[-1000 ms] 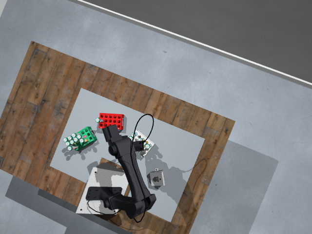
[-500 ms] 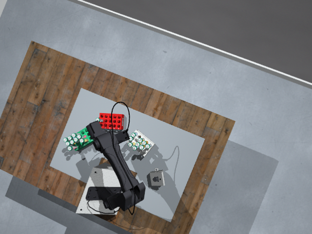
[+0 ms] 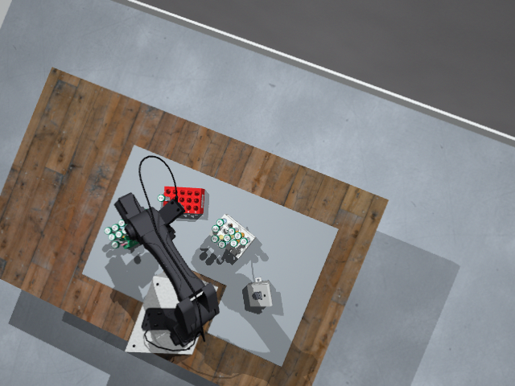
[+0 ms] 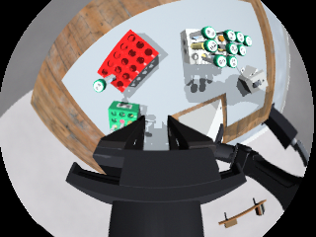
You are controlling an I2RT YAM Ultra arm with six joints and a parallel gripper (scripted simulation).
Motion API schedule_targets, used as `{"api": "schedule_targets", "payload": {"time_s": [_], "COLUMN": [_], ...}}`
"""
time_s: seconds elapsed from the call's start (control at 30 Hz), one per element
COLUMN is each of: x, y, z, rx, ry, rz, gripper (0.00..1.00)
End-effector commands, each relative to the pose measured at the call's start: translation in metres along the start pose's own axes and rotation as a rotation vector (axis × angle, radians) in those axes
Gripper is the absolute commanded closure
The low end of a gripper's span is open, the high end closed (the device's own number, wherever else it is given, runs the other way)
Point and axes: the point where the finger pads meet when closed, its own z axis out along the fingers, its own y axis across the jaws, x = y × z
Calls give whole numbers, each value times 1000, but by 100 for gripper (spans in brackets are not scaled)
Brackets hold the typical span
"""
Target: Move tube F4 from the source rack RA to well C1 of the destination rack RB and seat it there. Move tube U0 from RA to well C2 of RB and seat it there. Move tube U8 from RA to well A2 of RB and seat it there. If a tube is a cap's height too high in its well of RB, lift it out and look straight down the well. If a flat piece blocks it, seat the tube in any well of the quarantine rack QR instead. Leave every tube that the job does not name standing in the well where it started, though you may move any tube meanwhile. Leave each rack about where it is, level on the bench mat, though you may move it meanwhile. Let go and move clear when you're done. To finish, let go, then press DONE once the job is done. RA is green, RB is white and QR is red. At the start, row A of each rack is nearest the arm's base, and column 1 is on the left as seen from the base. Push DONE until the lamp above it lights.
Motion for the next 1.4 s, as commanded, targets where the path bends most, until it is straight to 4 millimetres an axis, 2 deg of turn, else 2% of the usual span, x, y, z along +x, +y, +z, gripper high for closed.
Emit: {"api": "schedule_targets", "payload": {"time_s": [0.0,0.03,0.07,0.1,0.17,0.67,0.77,0.83,1.37], "x": [-7,-8,-4,-6,-6,-28,-28,-31,-30], "y": [3,3,12,18,18,98,97,106,100], "z": [-22,-22,-14,-15,-15,-18,-15,-16,-18], "rx": [-59,-57,-27,-27,-27,-37,-24,-24,-24], "ry": [-24,-32,-28,-28,-28,-25,-9,-9,-9], "rz": [-4,-4,-23,-23,-23,-5,-5,-5,-5], "gripper": [70,70,70,70,70,70,70,70,70]}}
